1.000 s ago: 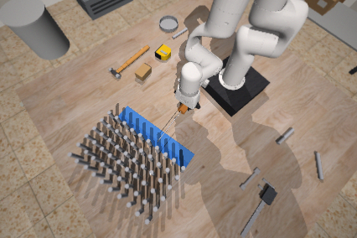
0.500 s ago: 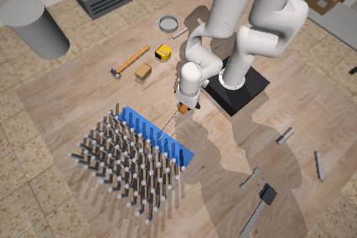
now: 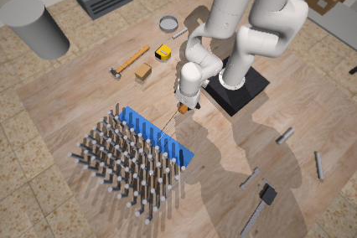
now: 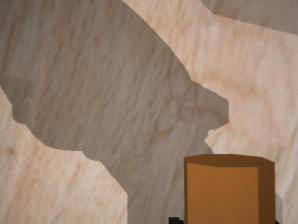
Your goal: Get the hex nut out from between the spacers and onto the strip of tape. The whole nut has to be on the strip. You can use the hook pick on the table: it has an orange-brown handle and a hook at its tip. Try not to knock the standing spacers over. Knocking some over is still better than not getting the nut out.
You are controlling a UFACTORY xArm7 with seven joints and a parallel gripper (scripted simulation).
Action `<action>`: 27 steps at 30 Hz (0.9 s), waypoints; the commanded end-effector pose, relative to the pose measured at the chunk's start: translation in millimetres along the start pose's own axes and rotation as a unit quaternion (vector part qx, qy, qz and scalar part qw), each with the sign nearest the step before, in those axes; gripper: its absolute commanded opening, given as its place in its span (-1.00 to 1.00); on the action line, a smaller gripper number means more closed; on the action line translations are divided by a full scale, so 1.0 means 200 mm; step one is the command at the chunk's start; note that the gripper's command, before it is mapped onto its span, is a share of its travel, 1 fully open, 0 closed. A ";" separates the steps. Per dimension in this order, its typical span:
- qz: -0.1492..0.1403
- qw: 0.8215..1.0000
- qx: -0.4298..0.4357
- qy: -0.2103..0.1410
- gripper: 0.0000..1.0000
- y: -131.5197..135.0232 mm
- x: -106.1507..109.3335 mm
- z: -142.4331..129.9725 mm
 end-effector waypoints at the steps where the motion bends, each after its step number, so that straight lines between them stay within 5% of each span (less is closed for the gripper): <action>1: 0.000 1.000 0.000 -0.001 -1.00 0.00 -0.01 0.00; 27: 0.001 1.000 0.000 -0.001 -1.00 0.00 -0.12 0.00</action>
Point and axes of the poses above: the point where the finger pads meet when closed, its own x axis back along the fingers, its own y axis across the jaws, z = x × y, the point moved 8 cm from there along x, back along the fingers, and after that the axes turned 15 degrees about x, right-handed, at the moved point
